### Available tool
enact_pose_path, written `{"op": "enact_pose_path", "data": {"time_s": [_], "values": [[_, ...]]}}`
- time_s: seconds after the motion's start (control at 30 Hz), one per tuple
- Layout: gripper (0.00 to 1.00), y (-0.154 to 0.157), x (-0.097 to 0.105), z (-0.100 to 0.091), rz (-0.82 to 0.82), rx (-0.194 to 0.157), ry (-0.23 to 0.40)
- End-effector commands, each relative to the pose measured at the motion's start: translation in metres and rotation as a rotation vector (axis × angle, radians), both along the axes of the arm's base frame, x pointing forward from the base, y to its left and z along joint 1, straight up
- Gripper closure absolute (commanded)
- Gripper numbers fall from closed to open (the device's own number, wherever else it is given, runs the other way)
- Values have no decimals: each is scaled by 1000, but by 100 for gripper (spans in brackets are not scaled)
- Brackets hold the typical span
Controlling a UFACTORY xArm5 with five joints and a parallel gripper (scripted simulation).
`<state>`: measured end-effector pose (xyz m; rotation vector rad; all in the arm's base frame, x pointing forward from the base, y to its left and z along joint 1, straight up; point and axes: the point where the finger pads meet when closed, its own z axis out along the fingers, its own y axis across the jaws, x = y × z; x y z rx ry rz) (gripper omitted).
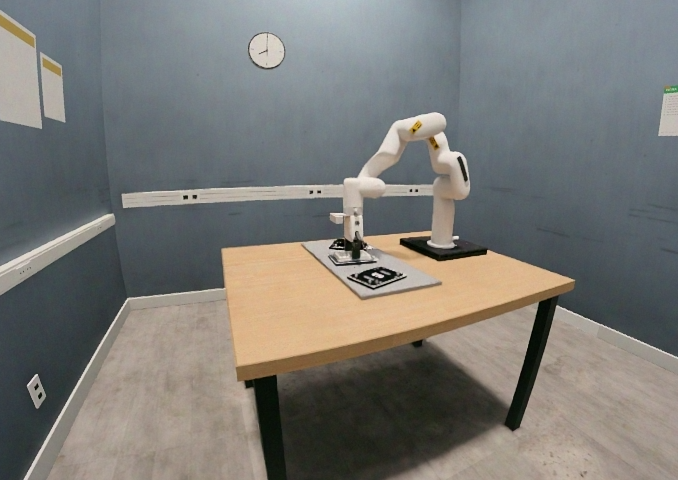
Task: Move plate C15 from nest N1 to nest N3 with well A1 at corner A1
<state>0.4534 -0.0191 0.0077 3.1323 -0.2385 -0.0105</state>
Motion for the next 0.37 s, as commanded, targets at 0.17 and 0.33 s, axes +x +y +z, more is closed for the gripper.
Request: {"op": "enact_pose_path", "data": {"time_s": [0.17, 0.33], "values": [[0, 0, 2, 6, 0, -3, -4], [0, 0, 2, 6, 0, -3, -4]]}}
